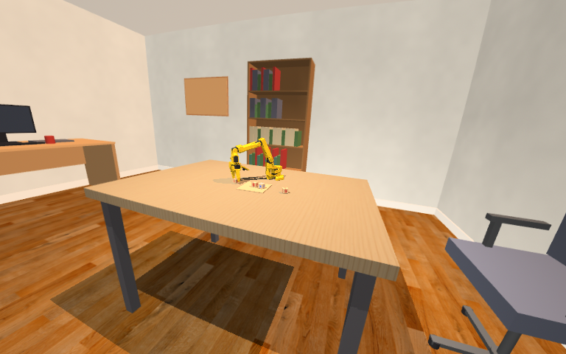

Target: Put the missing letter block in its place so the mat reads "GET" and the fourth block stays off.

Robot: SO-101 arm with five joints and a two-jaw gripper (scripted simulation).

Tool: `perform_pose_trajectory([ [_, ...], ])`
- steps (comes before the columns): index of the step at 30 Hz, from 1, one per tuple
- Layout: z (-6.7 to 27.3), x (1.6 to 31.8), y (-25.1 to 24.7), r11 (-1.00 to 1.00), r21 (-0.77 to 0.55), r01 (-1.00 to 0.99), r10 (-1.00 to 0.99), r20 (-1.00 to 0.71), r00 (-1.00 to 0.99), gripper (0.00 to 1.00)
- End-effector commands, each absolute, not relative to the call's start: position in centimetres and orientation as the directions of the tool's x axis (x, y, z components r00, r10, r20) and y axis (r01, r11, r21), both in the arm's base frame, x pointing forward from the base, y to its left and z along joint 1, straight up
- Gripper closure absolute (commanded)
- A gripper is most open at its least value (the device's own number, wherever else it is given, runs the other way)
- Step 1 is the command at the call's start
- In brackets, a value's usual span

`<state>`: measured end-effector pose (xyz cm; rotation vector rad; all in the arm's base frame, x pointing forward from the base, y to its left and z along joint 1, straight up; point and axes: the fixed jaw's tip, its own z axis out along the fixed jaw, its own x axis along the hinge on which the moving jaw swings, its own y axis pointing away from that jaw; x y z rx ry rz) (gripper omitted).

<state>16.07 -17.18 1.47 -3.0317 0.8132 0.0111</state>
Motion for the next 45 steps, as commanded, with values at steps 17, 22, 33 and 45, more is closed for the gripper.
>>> perform_pose_trajectory([
  [17,3.9,17.11,-18.46,-0.864,0.035,-0.502,-0.494,0.125,0.86,0.68],
  [22,3.9,17.11,-18.45,-0.864,0.034,-0.502,-0.494,0.125,0.86,0.68],
  [33,3.89,17.22,-18.28,-0.864,0.033,-0.502,-0.495,0.126,0.86,0.72],
  [45,3.88,17.46,-17.9,-0.864,0.031,-0.502,-0.495,0.126,0.86,0.79],
])
